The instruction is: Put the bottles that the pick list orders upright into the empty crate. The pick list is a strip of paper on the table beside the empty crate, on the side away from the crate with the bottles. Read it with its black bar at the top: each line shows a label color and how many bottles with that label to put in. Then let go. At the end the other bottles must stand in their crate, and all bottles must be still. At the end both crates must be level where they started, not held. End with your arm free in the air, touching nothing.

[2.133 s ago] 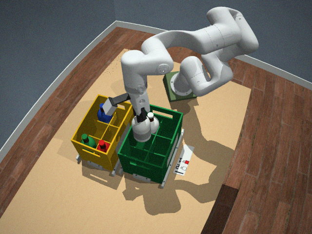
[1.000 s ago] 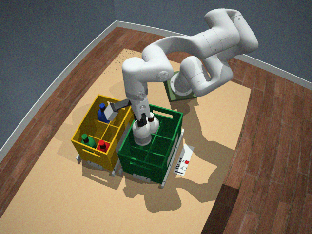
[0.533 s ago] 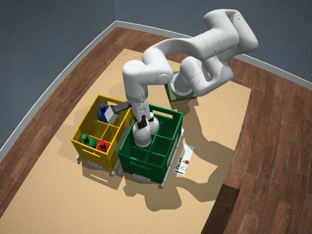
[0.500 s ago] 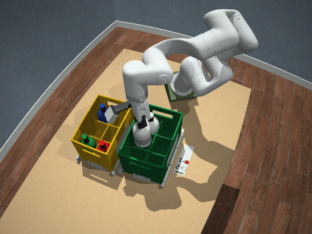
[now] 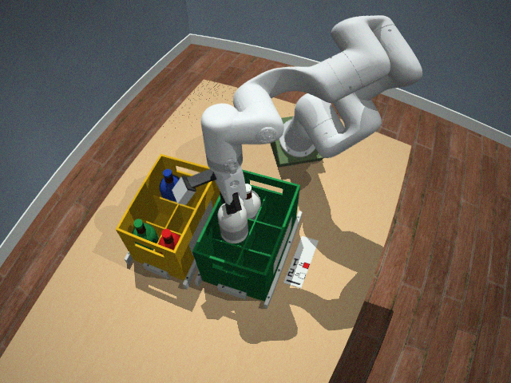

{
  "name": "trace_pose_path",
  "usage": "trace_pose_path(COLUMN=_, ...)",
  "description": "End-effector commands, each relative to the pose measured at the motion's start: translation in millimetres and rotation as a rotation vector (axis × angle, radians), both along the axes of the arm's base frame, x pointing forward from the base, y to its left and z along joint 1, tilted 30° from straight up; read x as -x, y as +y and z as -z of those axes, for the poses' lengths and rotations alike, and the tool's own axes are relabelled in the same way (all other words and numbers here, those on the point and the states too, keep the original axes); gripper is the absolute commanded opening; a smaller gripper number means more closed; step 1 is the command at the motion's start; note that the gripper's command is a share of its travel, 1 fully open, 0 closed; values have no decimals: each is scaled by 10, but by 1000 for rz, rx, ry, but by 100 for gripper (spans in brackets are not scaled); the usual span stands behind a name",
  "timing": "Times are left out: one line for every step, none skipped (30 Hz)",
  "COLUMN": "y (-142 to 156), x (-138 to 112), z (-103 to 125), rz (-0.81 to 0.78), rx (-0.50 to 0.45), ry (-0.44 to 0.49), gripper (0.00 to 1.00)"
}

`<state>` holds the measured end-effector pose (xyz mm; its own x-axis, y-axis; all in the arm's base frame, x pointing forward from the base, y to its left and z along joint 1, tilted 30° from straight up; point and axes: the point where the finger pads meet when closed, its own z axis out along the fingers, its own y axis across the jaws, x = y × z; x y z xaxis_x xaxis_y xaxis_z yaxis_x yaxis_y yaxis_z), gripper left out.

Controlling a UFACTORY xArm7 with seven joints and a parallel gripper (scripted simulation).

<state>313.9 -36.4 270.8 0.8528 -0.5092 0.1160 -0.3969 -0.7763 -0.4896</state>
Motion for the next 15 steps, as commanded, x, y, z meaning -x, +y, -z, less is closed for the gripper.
trace_pose_path(y=7, x=-21, z=20, rz=1, rx=1, ry=-4, gripper=0)
trace_pose_path(y=11, x=-24, z=29, rz=1, rx=1, ry=-4, gripper=0)
trace_pose_path(y=15, x=-27, z=38, rz=1, rx=1, ry=-4, gripper=0)
trace_pose_path(y=19, x=-31, z=47, rz=1, rx=1, ry=-4, gripper=0)
trace_pose_path(y=22, x=-34, z=55, rz=1, rx=1, ry=-4, gripper=0)
trace_pose_path(y=26, x=-38, z=64, rz=1, rx=1, ry=-4, gripper=0)
trace_pose_path(y=30, x=-41, z=72, rz=1, rx=1, ry=-4, gripper=0)
trace_pose_path(y=33, x=-45, z=81, rz=1, rx=1, ry=-4, gripper=0)
trace_pose_path(y=37, x=-48, z=90, rz=1, rx=1, ry=-4, gripper=0)
trace_pose_path(y=41, x=-52, z=98, rz=1, rx=1, ry=-4, gripper=0)
trace_pose_path(y=45, x=-55, z=107, rz=1, rx=1, ry=-4, gripper=0)
trace_pose_path(y=45, x=-55, z=107, rz=1, rx=1, ry=-4, gripper=0)
trace_pose_path(y=45, x=-55, z=107, rz=1, rx=1, ry=-4, gripper=0)
trace_pose_path(y=48, x=-59, z=116, rz=1, rx=1, ry=-4, gripper=0)
trace_pose_path(y=52, x=-62, z=124, rz=1, rx=1, ry=-4, gripper=0)
